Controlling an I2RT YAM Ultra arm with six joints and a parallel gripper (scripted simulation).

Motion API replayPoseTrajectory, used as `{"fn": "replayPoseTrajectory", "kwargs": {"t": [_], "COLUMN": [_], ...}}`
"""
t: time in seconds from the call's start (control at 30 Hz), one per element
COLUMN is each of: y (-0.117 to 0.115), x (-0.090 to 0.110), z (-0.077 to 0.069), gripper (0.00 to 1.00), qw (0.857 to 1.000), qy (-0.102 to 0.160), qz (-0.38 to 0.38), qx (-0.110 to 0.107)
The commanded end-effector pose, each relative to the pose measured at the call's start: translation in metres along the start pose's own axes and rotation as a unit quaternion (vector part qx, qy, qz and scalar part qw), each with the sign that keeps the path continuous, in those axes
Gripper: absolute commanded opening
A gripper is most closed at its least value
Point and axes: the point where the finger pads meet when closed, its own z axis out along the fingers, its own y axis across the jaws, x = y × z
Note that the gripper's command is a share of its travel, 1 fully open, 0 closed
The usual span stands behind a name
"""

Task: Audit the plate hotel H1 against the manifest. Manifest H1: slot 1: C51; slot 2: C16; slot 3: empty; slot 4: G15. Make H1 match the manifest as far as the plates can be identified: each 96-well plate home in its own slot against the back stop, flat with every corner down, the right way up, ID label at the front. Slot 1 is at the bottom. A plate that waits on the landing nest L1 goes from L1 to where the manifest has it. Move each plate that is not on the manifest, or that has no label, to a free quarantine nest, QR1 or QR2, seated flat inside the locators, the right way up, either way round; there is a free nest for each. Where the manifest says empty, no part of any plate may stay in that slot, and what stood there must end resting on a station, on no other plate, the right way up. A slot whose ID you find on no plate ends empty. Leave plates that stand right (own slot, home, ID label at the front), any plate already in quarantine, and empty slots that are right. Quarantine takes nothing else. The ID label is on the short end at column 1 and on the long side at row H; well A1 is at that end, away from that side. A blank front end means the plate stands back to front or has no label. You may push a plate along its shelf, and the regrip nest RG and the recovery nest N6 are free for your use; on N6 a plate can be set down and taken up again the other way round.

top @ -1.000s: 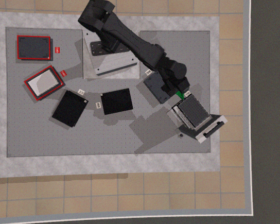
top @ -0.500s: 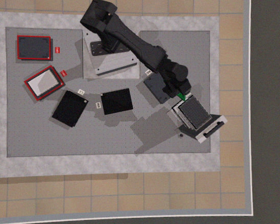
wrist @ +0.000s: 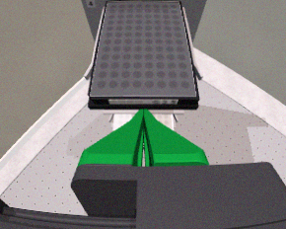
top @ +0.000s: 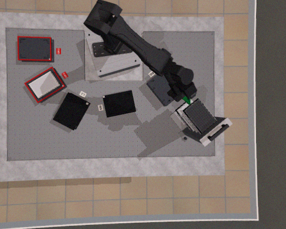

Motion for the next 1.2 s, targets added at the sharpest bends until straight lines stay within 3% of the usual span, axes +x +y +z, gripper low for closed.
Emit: {"fn": "replayPoseTrajectory", "kwargs": {"t": [0.0,1.17], "y": [0.0001,0.0001], "x": [-0.0156,-0.0173], "z": [-0.0018,0.0008], "gripper": [0.00,0.00], "qw": [1.000,1.000], "qy": [-0.019,-0.019], "qz": [0.005,0.005], "qx": [-0.001,-0.001]}}
